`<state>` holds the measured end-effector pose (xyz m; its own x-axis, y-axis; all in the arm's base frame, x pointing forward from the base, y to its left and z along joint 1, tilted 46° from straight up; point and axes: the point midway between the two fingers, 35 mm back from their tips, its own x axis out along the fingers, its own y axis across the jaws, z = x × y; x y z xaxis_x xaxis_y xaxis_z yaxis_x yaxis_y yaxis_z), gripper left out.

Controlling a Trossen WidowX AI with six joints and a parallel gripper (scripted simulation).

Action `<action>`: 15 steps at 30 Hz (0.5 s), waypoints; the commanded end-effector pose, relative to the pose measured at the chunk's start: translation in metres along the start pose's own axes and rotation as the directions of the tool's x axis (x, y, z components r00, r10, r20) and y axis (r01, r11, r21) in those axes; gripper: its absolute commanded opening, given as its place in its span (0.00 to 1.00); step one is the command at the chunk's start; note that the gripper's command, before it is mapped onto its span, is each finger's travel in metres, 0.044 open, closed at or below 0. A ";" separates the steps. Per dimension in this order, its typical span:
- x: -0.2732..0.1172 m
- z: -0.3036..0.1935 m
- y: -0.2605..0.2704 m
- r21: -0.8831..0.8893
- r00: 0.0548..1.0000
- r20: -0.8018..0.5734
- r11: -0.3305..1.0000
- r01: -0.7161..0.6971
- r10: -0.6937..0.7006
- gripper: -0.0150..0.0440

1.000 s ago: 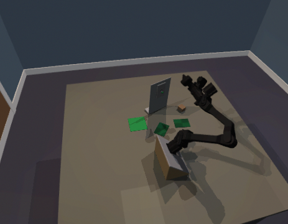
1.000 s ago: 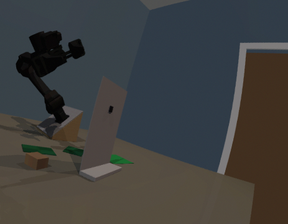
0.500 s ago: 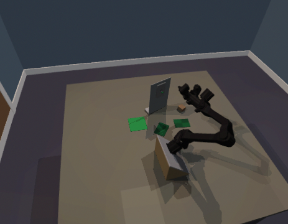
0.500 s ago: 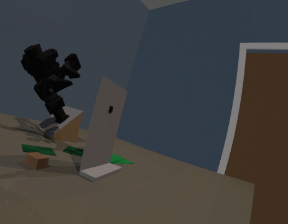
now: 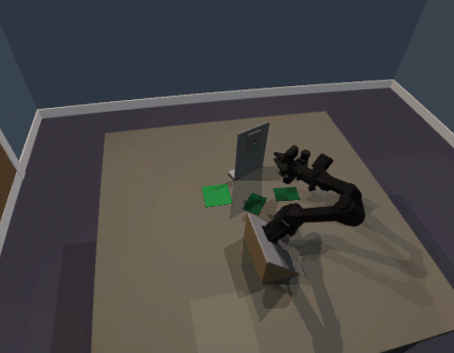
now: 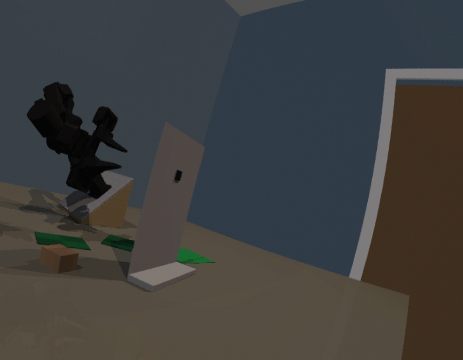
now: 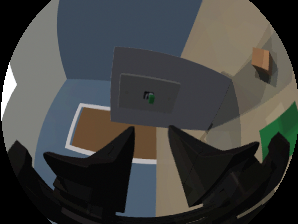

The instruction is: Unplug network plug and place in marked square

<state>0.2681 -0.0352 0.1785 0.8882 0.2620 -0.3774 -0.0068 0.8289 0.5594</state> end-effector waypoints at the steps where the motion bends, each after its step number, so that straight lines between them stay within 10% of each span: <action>1: -0.006 -0.017 -0.007 0.146 0.998 -0.047 0.989 -0.032 0.039 0.52; 15: 0.008 -0.014 -0.009 0.166 0.997 -0.055 0.985 -0.035 0.045 0.52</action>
<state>0.2593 -0.0337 0.1639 0.8648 0.3246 -0.3832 0.0270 0.7319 0.6809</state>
